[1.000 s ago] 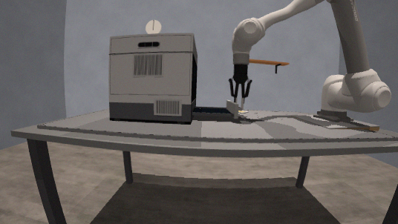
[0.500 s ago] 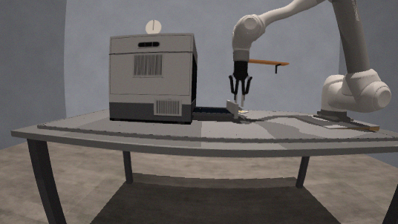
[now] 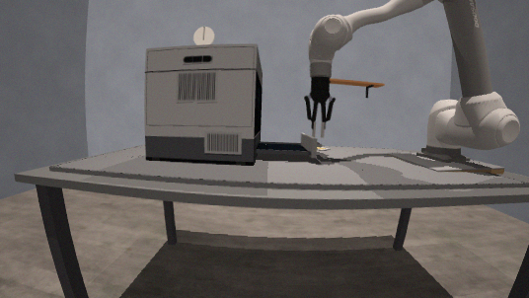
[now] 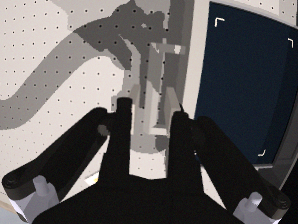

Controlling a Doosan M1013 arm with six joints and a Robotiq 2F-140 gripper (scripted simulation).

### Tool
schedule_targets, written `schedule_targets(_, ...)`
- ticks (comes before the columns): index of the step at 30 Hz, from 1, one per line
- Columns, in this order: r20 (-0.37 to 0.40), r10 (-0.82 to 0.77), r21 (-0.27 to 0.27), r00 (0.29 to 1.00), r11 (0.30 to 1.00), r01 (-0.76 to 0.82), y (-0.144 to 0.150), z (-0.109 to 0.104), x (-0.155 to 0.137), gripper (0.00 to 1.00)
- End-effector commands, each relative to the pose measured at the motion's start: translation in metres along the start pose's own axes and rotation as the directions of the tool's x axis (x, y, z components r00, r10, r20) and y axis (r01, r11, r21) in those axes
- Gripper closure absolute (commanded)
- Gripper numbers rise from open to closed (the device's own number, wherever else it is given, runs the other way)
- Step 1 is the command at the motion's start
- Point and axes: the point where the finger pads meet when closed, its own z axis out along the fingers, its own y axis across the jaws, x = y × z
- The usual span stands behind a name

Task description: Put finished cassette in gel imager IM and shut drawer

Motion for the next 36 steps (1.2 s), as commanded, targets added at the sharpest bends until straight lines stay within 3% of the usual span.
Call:
schedule_targets(1, 0.0, 0.0, 0.0, 1.0, 1.0, 0.0, 0.0, -0.003, 0.0, 0.73)
schedule_targets(28, 0.0, 0.0, 0.0, 1.0, 1.0, 0.0, 0.0, -0.03, 0.0, 0.73)
schedule_targets(29, 0.0, 0.033, 0.0, 0.999, 0.999, -0.033, -0.004, -0.033, 0.0, 0.0)
schedule_targets(36, 0.0, 0.199, 0.0, 0.98, 0.98, -0.199, -0.024, -0.048, 0.001, 0.0)
